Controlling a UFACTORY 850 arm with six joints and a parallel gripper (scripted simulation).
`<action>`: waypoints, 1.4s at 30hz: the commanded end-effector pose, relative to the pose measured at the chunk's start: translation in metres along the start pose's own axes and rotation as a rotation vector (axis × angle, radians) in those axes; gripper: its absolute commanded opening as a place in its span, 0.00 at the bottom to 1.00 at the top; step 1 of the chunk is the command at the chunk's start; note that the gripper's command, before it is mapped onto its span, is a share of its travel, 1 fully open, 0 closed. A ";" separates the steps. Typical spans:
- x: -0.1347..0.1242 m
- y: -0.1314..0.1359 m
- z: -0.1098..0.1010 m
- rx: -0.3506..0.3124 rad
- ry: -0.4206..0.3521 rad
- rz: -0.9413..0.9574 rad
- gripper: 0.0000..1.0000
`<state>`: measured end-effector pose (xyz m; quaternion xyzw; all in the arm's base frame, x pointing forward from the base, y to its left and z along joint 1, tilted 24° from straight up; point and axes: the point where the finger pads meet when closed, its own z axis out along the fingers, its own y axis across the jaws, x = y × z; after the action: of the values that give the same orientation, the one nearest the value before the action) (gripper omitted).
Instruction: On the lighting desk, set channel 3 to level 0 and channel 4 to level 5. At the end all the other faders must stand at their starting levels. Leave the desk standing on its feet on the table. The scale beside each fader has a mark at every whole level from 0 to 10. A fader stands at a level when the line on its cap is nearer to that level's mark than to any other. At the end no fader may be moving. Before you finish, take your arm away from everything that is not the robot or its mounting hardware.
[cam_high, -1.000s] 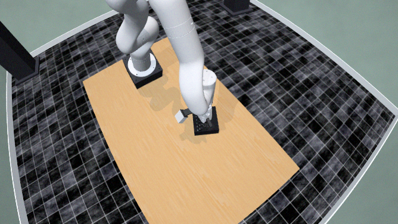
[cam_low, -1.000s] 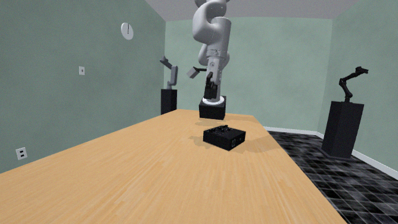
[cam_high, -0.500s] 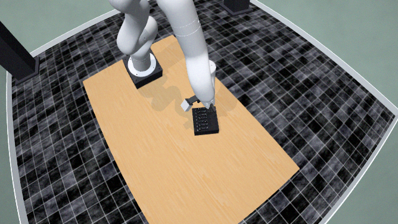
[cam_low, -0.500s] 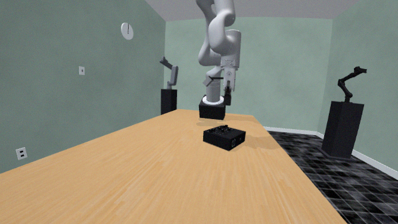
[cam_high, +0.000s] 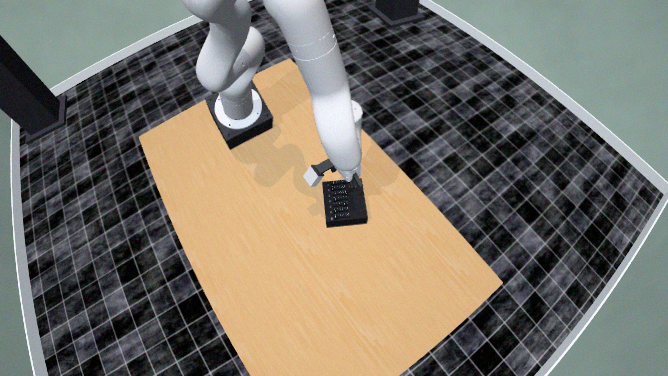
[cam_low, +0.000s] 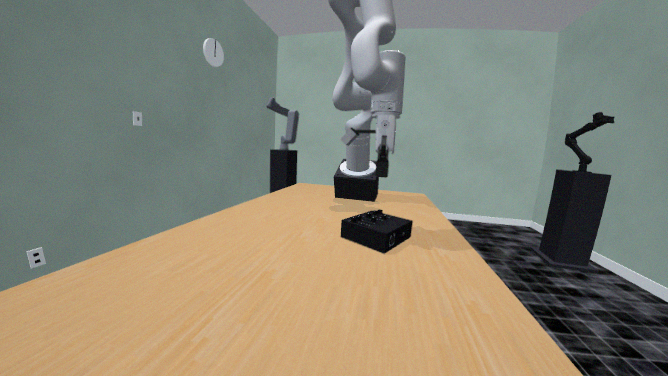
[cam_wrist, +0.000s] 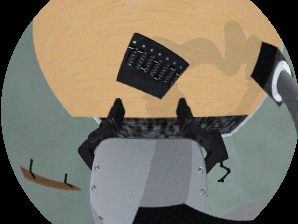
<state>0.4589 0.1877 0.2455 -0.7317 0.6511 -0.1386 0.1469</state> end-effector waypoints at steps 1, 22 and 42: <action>0.000 -0.001 0.000 0.001 0.000 0.001 1.00; 0.011 0.037 0.012 -0.130 -0.003 0.473 1.00; -0.002 0.086 0.033 -0.316 0.032 1.424 1.00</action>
<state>0.3928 0.1775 0.1866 -0.2434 0.9648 0.0289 0.0951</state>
